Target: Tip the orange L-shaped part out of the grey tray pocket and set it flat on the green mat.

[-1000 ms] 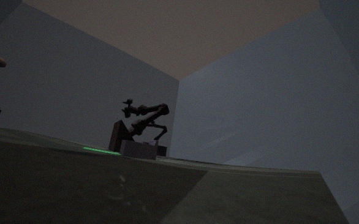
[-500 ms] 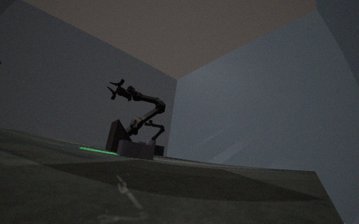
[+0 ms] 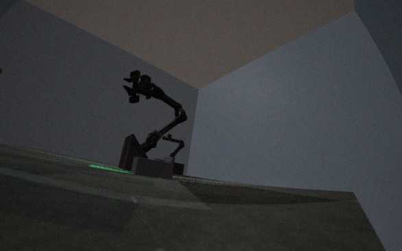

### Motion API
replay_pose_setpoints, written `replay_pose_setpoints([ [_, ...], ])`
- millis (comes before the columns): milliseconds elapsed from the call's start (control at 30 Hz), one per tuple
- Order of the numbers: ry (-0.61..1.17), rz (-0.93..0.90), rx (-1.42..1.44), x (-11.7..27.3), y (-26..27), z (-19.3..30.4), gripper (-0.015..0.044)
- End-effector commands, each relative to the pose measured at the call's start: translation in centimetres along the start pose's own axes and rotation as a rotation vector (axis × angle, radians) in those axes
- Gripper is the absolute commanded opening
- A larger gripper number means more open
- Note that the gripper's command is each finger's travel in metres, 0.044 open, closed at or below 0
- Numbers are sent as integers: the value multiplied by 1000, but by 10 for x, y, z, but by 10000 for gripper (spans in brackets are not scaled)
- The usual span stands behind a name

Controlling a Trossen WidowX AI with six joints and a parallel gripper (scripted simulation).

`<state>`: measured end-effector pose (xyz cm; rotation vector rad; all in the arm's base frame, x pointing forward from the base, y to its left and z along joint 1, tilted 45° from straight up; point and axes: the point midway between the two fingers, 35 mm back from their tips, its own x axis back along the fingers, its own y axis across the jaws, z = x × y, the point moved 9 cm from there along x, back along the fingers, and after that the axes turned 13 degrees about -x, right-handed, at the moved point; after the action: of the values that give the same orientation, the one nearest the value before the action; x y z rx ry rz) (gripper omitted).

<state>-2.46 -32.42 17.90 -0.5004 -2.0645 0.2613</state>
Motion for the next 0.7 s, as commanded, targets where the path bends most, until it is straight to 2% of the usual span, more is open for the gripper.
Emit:
replay_pose_setpoints([
  [0, -48, -197, -102, -28, 25, -44, 180],
  [133, -39, -427, -213, -50, 63, -92, 180],
  [300, 68, -690, -324, -63, 119, -142, 180],
  [467, 253, -893, -407, -63, 176, -178, 180],
  [667, 600, -1064, -476, -47, 250, -208, 180],
])
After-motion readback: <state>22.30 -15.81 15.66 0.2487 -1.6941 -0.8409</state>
